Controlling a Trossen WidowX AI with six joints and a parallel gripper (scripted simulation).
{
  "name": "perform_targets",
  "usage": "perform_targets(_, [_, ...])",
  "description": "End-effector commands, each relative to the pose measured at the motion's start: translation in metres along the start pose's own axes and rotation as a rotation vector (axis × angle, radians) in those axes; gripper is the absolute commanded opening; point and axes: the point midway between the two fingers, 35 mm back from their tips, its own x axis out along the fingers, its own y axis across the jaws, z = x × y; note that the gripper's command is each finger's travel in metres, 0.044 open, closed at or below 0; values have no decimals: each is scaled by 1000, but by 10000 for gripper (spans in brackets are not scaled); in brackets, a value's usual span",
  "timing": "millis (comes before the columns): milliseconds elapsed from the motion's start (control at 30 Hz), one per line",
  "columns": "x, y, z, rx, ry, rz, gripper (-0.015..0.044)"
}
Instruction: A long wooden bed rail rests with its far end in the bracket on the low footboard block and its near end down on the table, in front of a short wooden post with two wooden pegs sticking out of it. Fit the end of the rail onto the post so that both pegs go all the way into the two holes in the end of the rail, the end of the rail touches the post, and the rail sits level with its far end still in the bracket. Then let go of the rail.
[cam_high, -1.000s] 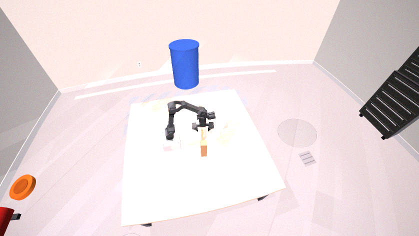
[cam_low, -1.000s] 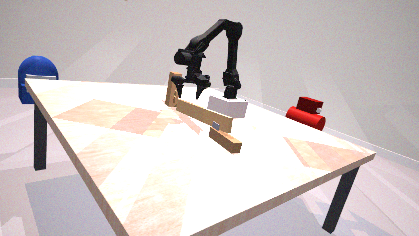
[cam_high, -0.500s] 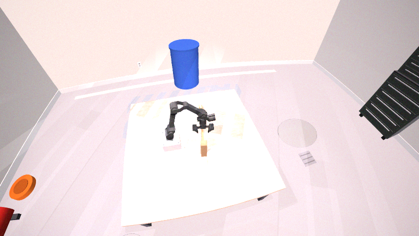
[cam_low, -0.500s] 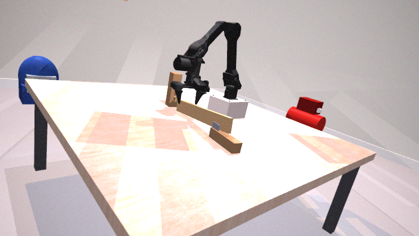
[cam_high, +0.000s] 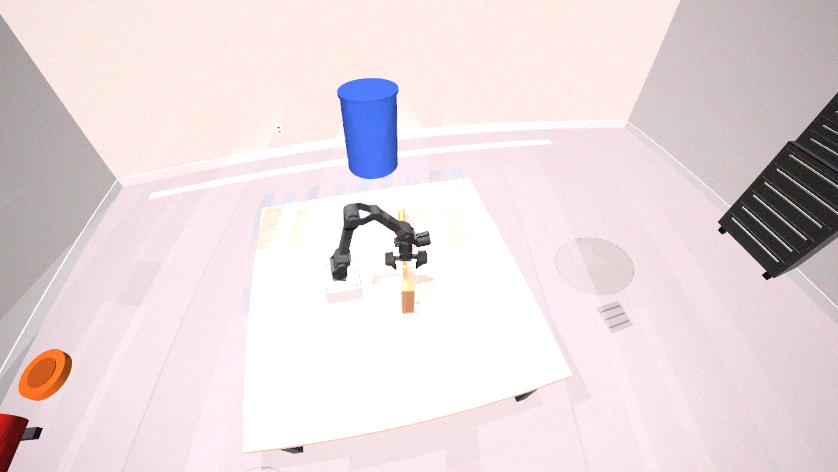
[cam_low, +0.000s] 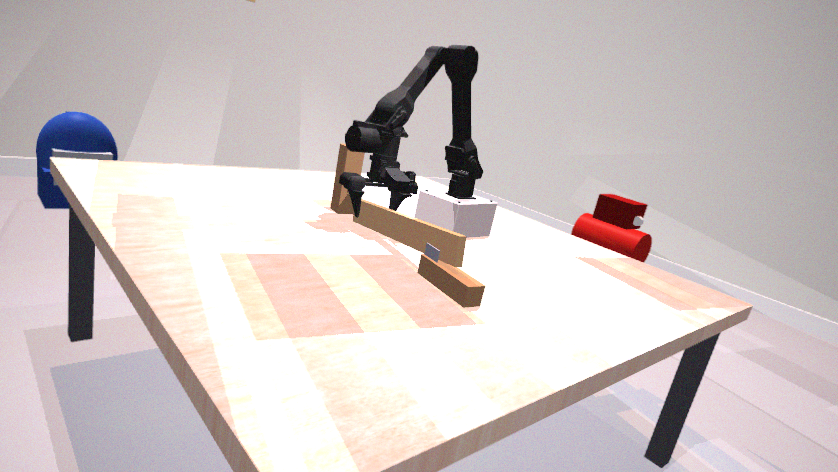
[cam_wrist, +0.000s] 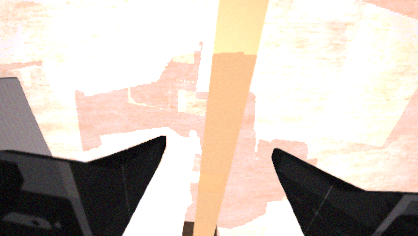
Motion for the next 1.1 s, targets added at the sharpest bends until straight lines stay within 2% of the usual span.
perform_targets(0, [8, 4, -1, -4, 6, 8, 440])
perform_targets(300, [19, 5, -2, -4, 6, 9, 440])
perform_targets(767, [19, 5, -2, -4, 6, 9, 72])
perform_targets(1067, [19, 5, -2, -4, 6, 9, 0])
